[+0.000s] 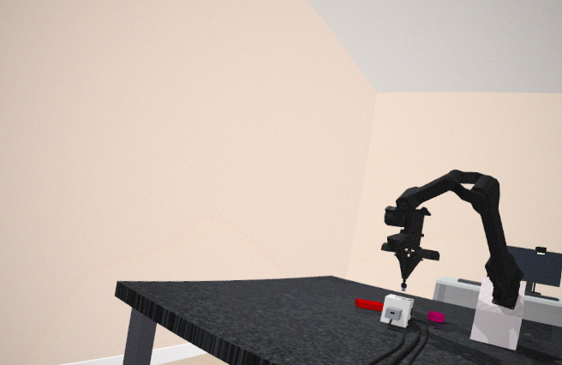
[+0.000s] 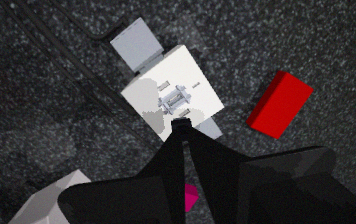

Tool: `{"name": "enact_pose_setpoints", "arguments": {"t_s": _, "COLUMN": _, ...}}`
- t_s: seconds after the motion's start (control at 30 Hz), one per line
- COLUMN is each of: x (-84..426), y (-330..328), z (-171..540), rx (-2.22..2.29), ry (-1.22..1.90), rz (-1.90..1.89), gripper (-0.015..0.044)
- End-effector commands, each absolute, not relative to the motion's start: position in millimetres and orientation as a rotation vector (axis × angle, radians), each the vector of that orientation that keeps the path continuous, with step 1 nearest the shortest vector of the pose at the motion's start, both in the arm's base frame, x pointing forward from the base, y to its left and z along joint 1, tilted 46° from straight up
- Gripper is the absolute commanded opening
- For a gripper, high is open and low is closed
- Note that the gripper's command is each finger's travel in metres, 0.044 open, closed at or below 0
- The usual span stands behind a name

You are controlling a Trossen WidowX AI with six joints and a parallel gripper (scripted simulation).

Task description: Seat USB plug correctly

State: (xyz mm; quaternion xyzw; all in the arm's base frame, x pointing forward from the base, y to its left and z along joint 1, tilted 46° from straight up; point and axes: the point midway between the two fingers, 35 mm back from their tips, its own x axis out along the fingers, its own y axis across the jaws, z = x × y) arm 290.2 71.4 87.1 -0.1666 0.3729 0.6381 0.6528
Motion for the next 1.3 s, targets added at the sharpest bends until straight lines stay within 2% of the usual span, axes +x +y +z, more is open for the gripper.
{"name": "enact_pose_setpoints", "arguments": {"t_s": 0.0, "x": 289.9, "y": 71.4, "z": 86.9, "rx": -0.441, "ry": 0.788, "rz": 1.487, "gripper": 0.0}}
{"name": "enact_pose_setpoints", "arguments": {"t_s": 0.53, "x": 289.9, "y": 71.4, "z": 86.9, "rx": -0.74, "ry": 0.486, "rz": 1.648, "gripper": 0.0}}
{"name": "enact_pose_setpoints", "arguments": {"t_s": 1.27, "x": 289.9, "y": 72.5, "z": 86.8, "rx": -0.735, "ry": 0.479, "rz": 1.65, "gripper": 0.0}}
